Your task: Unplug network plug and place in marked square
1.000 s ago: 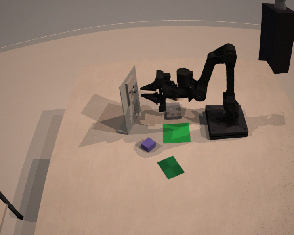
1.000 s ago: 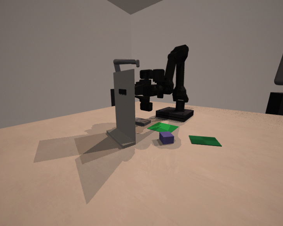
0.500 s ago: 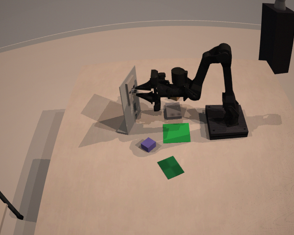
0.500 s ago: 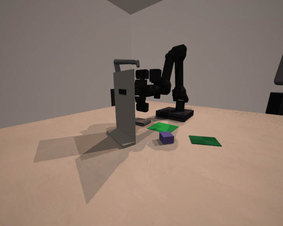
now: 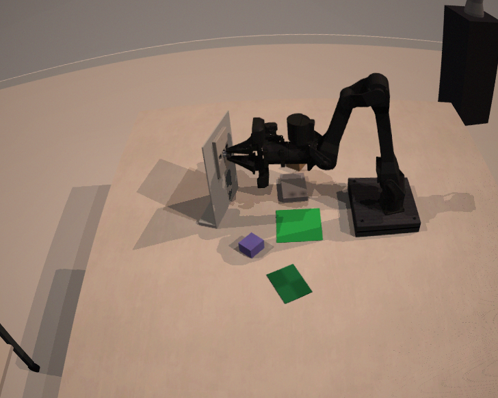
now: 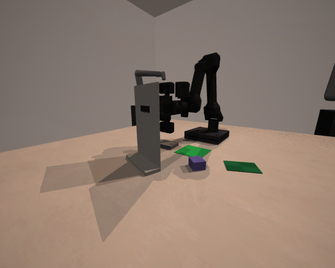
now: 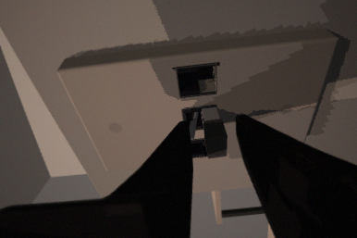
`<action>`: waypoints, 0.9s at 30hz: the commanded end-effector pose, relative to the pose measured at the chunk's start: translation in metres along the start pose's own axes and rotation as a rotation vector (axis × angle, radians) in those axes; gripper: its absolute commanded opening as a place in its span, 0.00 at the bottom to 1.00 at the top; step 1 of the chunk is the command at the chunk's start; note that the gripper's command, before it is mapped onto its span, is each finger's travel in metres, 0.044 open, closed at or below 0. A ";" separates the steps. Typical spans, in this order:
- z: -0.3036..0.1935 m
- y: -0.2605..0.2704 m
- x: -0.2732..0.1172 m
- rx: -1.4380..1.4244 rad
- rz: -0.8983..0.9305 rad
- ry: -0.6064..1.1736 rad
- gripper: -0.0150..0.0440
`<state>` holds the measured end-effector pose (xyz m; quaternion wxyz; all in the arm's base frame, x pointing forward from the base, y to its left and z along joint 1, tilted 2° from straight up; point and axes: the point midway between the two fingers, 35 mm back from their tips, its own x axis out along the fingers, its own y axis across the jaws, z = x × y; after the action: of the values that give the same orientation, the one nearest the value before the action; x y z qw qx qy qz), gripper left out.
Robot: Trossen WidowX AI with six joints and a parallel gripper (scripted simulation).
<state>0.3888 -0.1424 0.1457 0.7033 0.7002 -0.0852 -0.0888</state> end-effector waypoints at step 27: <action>-0.002 0.001 -0.006 0.003 0.003 0.003 0.25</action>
<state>0.3875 -0.1418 0.1473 0.7037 0.6999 -0.0861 -0.0872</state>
